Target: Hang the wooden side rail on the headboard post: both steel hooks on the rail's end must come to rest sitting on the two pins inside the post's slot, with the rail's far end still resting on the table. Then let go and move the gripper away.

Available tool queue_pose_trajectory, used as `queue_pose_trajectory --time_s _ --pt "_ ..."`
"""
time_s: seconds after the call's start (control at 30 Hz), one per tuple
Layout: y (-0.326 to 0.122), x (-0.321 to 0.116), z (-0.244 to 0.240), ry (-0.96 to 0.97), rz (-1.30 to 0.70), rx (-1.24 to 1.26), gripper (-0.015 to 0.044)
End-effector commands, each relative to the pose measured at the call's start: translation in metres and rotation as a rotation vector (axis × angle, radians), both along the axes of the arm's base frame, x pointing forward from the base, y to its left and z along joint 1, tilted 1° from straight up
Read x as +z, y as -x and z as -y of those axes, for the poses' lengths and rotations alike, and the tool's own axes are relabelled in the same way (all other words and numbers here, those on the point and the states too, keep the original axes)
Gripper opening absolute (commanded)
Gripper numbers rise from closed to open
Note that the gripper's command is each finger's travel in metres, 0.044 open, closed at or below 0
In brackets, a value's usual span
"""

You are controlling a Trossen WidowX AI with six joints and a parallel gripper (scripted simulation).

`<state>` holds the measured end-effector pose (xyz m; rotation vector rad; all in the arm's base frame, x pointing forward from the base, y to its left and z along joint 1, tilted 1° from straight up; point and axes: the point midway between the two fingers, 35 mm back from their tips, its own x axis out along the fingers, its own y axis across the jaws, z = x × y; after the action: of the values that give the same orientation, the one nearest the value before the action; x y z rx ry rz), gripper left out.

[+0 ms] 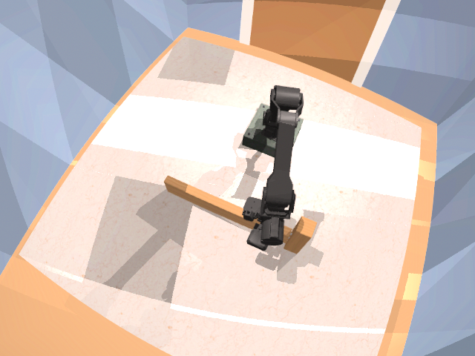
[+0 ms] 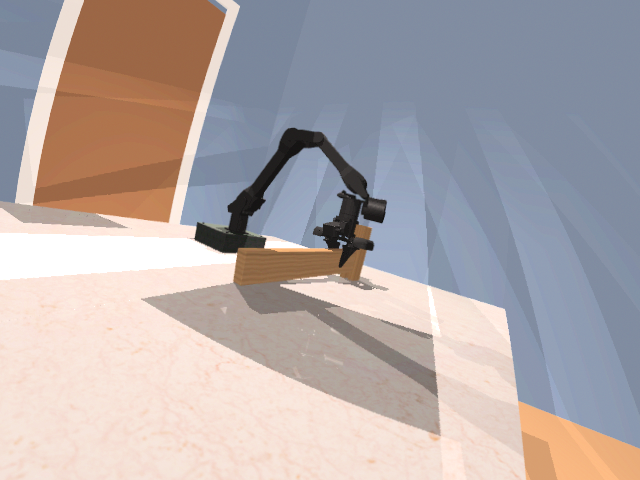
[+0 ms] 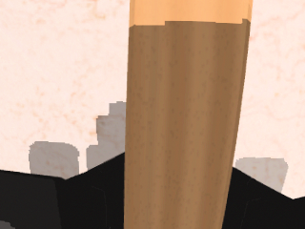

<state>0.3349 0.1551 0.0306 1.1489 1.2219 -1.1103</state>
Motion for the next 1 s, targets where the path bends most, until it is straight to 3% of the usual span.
queue_pose_trajectory --time_s 0.0,0.97 --pt "-0.0017 0.0004 -0.0016 -0.007 0.006 -0.002 0.0" --pt "-0.0019 -0.0044 -0.0016 -0.007 0.006 -0.002 0.0"
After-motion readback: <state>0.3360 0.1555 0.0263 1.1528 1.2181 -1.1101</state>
